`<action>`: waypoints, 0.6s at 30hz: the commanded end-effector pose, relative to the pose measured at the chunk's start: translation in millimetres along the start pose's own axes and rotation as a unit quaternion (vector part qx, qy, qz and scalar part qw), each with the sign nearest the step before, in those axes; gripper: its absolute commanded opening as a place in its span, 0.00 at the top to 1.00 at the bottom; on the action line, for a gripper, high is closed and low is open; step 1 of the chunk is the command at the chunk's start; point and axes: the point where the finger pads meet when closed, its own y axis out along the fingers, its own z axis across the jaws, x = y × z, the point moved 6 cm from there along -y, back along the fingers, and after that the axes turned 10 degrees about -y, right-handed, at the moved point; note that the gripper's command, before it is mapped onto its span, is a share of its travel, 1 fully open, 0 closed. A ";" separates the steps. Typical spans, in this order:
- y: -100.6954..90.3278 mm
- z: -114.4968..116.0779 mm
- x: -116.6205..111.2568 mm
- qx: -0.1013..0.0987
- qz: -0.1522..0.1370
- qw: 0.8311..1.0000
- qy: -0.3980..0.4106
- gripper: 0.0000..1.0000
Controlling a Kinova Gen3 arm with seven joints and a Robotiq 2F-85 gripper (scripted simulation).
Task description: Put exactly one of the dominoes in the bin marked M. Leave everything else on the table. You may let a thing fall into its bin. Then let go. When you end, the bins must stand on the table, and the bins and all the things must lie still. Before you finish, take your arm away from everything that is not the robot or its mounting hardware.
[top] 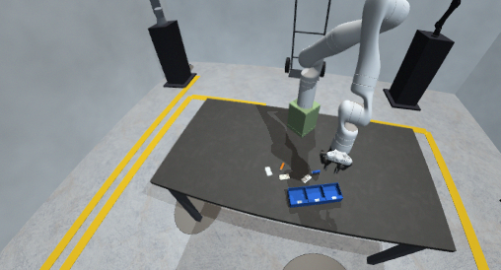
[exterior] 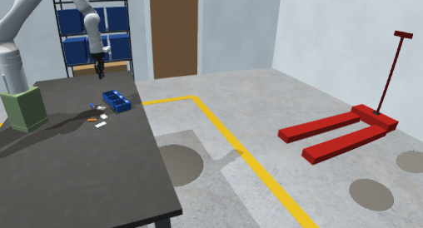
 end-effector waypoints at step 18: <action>81.4 92.8 26.6 0.008 -0.008 0.972 0.235 0.59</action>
